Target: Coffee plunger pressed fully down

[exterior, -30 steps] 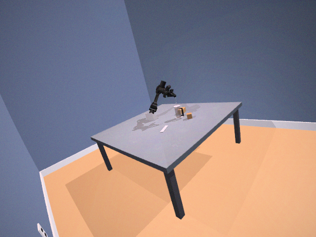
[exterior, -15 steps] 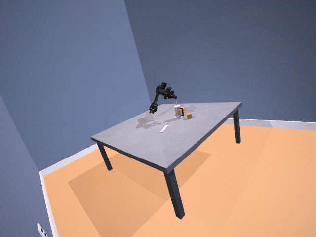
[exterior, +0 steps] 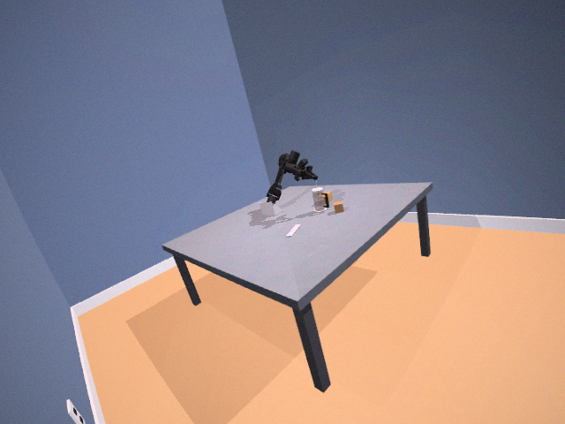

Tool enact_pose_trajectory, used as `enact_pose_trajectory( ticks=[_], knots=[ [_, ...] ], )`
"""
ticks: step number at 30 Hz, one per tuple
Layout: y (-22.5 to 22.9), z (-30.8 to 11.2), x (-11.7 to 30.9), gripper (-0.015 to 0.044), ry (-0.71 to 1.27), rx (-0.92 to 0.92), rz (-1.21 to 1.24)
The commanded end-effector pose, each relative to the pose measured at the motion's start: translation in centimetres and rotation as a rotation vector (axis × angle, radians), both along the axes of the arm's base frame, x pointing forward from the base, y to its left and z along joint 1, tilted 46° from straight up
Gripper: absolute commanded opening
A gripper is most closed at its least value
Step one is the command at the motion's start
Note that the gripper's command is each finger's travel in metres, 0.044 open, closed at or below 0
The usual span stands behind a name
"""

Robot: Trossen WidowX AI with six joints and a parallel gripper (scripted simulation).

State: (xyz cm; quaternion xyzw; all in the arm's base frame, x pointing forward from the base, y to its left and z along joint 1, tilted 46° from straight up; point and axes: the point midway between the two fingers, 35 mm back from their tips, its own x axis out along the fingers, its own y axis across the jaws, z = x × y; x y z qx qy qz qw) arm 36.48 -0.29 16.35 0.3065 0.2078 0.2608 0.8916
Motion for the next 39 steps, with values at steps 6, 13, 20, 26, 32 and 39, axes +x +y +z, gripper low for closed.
enact_pose_trajectory(
  ticks=[6,13,20,26,32,39],
  knots=[
    [2.5,-2.8,-0.7,0.0114,0.062,0.031,0.036],
    [3.3,-3.1,-0.4,0.0114,0.06,0.034,0.035],
    [3.3,-3.1,0.0,0.0114,0.059,0.034,0.036],
    [3.3,-3.1,0.2,0.0114,0.059,0.034,0.036],
    [3.2,-3.1,0.3,0.0114,0.059,0.034,0.036],
    [3.2,-3.2,0.4,0.0114,0.059,0.034,0.036]
  ],
)
